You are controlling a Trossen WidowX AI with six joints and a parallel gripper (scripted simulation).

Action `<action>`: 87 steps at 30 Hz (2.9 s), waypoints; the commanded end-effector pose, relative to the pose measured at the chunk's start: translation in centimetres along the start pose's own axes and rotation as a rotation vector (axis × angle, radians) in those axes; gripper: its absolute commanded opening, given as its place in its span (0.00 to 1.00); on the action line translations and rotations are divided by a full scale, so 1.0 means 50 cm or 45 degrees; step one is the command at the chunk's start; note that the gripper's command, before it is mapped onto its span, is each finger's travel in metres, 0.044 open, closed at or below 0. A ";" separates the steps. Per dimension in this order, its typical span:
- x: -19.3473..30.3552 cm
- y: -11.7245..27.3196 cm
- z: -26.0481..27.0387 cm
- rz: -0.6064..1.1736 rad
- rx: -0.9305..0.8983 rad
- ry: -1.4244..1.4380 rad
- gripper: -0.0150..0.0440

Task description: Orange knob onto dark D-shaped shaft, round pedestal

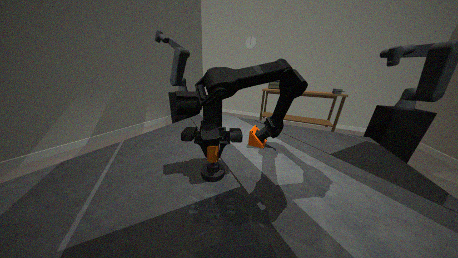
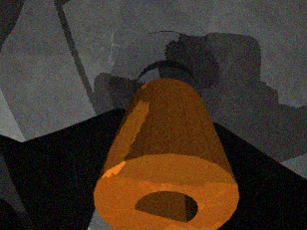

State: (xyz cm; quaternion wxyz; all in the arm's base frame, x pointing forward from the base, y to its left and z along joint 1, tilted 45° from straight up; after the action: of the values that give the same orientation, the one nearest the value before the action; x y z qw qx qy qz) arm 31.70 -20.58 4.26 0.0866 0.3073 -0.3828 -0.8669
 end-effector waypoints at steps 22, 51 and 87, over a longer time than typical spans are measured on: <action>-0.005 0.005 0.000 -0.003 0.005 0.086 0.25; -0.001 -0.004 0.000 -0.003 0.005 0.284 0.25; -0.001 -0.005 0.000 -0.002 0.005 0.550 0.25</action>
State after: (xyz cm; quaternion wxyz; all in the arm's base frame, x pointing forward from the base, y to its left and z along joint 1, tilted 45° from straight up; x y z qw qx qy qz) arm 31.72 -20.42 4.06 0.1665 0.4846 -0.3561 -0.7815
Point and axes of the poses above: the point midway between the two fingers, 35 mm back from their tips, its own y axis back along the fingers, its own z axis across the jaws, x = y × z, the point moved 8 cm from there along y, back along the fingers, and after that the axes turned 15 degrees about y, right-handed, at the moved point
